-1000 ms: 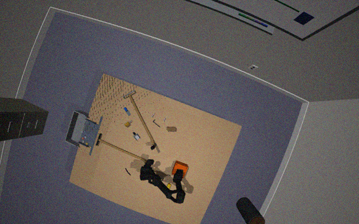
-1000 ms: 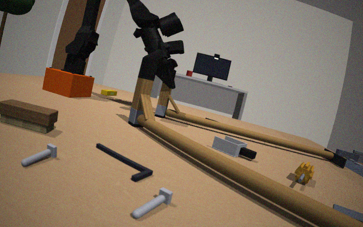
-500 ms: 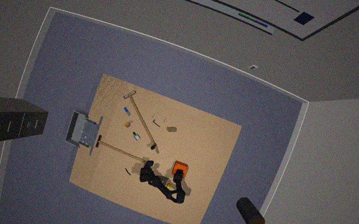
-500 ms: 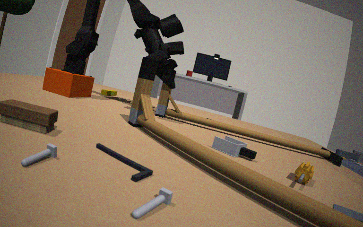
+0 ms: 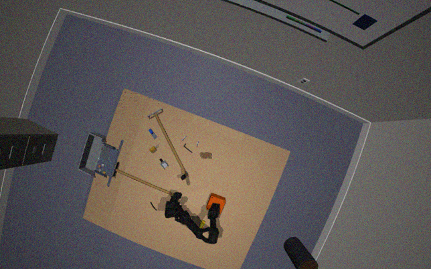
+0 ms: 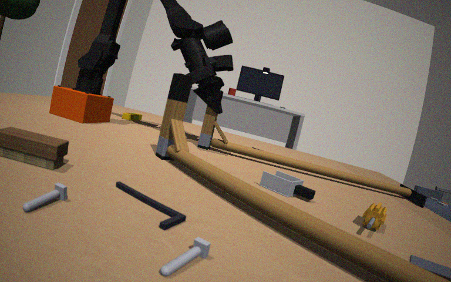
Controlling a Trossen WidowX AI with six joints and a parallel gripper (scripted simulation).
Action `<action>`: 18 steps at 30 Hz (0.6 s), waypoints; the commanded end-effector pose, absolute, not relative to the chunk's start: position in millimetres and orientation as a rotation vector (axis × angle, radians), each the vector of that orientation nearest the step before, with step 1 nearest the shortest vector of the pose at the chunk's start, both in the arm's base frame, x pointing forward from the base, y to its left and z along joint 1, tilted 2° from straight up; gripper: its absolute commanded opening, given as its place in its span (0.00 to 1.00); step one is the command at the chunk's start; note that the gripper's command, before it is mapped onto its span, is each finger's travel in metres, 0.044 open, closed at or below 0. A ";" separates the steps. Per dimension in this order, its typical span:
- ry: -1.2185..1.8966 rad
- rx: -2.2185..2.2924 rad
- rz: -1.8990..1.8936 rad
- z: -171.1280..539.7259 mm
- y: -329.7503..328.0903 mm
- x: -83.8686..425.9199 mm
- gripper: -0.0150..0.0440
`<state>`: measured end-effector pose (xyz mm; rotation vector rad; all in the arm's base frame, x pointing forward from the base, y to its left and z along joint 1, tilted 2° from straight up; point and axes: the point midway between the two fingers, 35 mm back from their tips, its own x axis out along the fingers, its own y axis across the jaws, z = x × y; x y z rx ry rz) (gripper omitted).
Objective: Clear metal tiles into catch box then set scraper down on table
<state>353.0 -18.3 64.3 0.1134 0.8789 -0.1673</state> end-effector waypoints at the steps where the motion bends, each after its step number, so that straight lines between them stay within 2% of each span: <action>1: 0.863 0.111 -0.160 69.4 -18.5 364.3 0.25; 18: 0.860 0.109 -0.155 70.0 -26.1 390.2 0.25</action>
